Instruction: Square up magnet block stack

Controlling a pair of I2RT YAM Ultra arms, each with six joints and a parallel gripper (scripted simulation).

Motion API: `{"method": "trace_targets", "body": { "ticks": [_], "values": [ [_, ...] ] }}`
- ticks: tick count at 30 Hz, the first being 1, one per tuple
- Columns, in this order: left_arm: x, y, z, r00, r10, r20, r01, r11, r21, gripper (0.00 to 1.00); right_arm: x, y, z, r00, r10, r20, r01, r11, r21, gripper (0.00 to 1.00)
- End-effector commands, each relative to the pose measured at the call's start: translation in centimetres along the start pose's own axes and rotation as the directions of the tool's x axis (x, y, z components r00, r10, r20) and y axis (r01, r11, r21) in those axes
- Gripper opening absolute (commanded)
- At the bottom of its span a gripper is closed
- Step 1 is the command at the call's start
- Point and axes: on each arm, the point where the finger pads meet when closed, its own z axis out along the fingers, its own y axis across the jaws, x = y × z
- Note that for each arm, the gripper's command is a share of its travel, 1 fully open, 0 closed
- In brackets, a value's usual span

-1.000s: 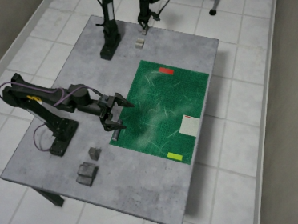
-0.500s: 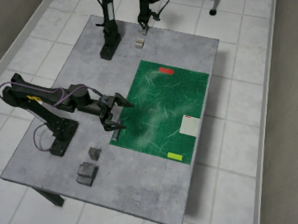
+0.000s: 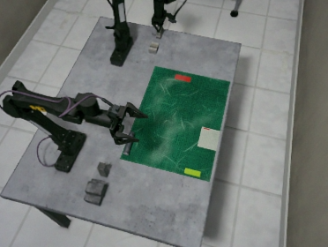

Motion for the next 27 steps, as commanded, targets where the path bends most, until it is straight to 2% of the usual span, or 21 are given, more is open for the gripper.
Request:
{"method": "trace_targets", "body": {
  "ticks": [1, 19, 20, 27],
  "values": [
    [-0.93, 0.48, -1.56, 0.999, -0.002, 0.048, 0.004, 0.999, -0.033, 0.48, -2.29, -0.38, -0.64, 0.999, -0.009, 0.044, 0.009, 1.000, 0.016, 1.00],
    [-0.93, 0.48, -1.56, 0.999, -0.002, 0.048, 0.004, 0.999, -0.033, 0.48, -2.29, -0.38, -0.64, 0.999, -0.009, 0.044, 0.009, 1.000, 0.016, 1.00],
    [-0.93, 0.48, -1.56, 0.999, -0.002, 0.048, 0.004, 0.999, -0.033, 0.80, -2.29, -0.38, -0.64, 0.999, -0.009, 0.044, 0.009, 1.000, 0.016, 1.00],
    [-0.93, 0.48, -1.56, 0.999, -0.002, 0.048, 0.003, 0.999, -0.033, 0.80, -2.29, -0.38, -0.64, 0.999, -0.009, 0.044, 0.009, 1.000, 0.016, 1.00]
  ]
}}
